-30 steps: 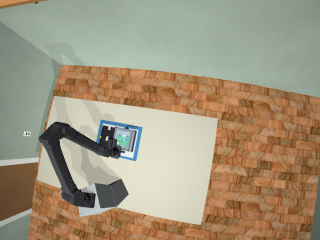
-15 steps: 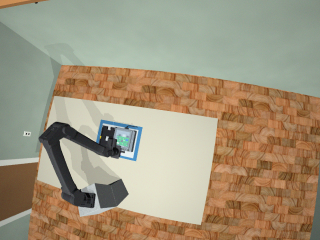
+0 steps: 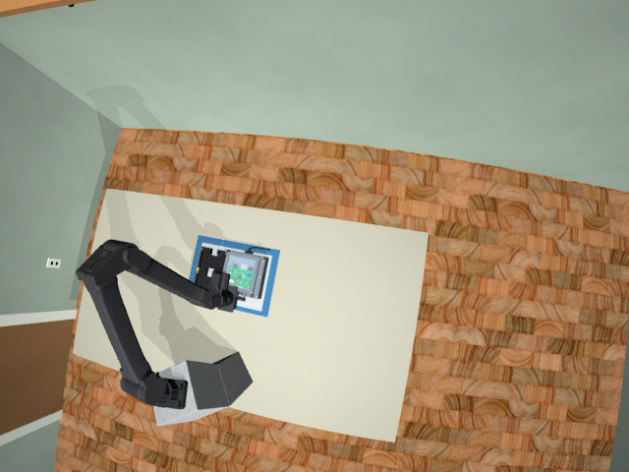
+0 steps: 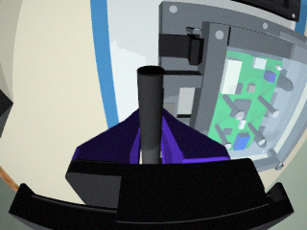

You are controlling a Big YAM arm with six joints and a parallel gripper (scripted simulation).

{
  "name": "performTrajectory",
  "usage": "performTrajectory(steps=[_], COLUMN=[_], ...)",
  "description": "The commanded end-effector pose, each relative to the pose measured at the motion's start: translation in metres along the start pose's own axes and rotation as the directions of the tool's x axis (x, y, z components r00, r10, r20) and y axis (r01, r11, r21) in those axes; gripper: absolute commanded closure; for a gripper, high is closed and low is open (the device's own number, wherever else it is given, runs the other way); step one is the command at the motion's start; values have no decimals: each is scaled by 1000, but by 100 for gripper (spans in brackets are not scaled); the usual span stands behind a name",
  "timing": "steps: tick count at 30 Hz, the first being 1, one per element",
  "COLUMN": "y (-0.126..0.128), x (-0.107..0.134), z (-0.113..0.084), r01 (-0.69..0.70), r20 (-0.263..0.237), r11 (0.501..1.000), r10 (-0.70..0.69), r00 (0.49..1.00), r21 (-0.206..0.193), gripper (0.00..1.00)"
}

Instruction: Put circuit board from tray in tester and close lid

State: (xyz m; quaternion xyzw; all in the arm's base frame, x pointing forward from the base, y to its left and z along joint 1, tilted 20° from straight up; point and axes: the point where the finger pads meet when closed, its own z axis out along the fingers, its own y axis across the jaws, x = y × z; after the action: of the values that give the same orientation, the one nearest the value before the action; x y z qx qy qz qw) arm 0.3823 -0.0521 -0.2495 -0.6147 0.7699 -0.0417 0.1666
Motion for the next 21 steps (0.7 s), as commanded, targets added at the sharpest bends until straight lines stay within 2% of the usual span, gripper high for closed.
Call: performTrajectory(steps=[1, 21], y=[2, 1], x=[-3, -3], z=[9, 12], r01=[5, 4], r20=[-1, -1], r11=[1000, 1000], r10=[-5, -4], r00=[1000, 1000], r21=[-11, -6], gripper=[100, 100])
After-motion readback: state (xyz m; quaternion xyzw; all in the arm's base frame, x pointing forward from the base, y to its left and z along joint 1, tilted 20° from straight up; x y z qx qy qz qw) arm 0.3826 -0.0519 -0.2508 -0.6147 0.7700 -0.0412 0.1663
